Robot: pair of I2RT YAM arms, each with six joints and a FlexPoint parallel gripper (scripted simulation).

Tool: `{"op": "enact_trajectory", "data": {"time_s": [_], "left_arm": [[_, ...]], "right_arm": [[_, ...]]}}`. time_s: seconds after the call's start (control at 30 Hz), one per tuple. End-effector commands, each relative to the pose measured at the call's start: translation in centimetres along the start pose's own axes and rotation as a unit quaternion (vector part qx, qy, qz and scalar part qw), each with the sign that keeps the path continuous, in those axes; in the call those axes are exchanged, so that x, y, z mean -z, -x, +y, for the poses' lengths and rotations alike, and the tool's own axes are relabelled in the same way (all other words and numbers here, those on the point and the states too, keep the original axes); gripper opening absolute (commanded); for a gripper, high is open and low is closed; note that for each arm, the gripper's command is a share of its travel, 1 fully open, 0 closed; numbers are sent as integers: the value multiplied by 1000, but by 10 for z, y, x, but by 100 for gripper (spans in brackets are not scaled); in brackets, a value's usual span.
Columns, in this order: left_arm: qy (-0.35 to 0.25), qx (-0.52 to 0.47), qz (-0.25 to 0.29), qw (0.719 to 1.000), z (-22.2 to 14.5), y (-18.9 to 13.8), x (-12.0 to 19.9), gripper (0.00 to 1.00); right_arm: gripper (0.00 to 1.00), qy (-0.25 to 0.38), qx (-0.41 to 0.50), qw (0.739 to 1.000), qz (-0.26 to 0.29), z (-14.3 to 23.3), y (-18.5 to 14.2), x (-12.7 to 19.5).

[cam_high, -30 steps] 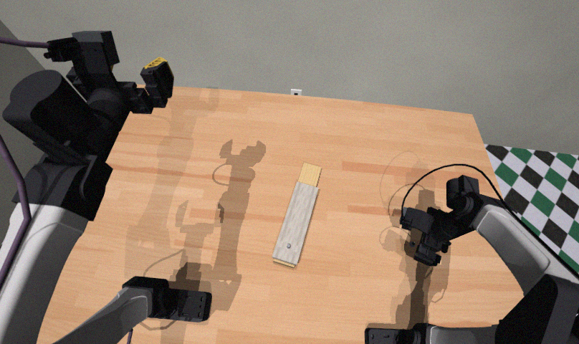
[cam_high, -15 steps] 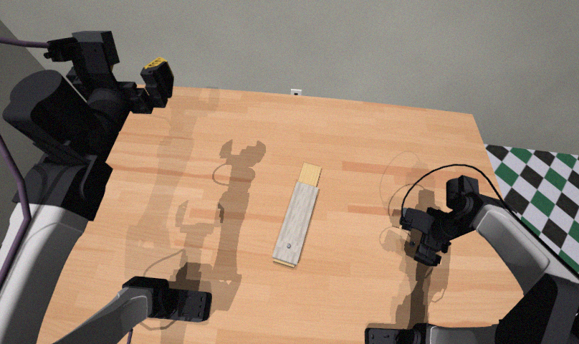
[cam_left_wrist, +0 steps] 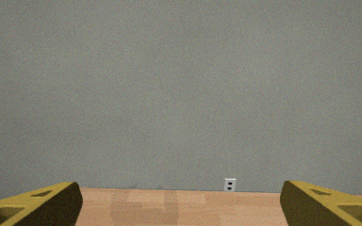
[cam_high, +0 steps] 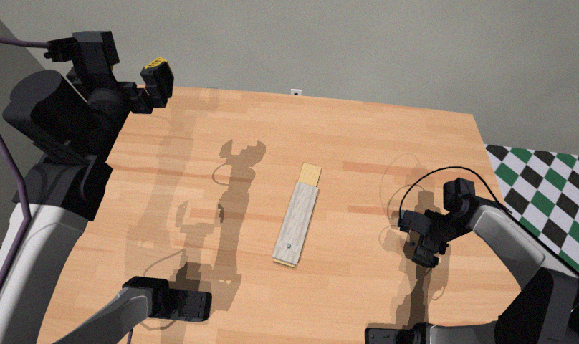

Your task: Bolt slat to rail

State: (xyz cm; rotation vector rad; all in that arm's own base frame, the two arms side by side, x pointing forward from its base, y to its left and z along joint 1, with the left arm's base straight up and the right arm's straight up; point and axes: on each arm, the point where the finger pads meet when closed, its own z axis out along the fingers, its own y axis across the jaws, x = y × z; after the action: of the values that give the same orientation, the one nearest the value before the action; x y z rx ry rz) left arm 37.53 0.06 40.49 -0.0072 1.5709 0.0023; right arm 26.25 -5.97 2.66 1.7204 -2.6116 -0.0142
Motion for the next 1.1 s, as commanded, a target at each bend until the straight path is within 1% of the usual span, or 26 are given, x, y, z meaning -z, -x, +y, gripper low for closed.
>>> {"op": "enact_trajectory", "data": {"time_s": [0.0,1.07], "left_arm": [[-3,-2,-5,1000,-1,1,1,100],[-3,-2,-5,1000,-1,1,1,100]], "right_arm": [[100,-3,2,1000,-5,-4,1,-7],[100,-8,2,1000,-6,-8,2,-24]]}}
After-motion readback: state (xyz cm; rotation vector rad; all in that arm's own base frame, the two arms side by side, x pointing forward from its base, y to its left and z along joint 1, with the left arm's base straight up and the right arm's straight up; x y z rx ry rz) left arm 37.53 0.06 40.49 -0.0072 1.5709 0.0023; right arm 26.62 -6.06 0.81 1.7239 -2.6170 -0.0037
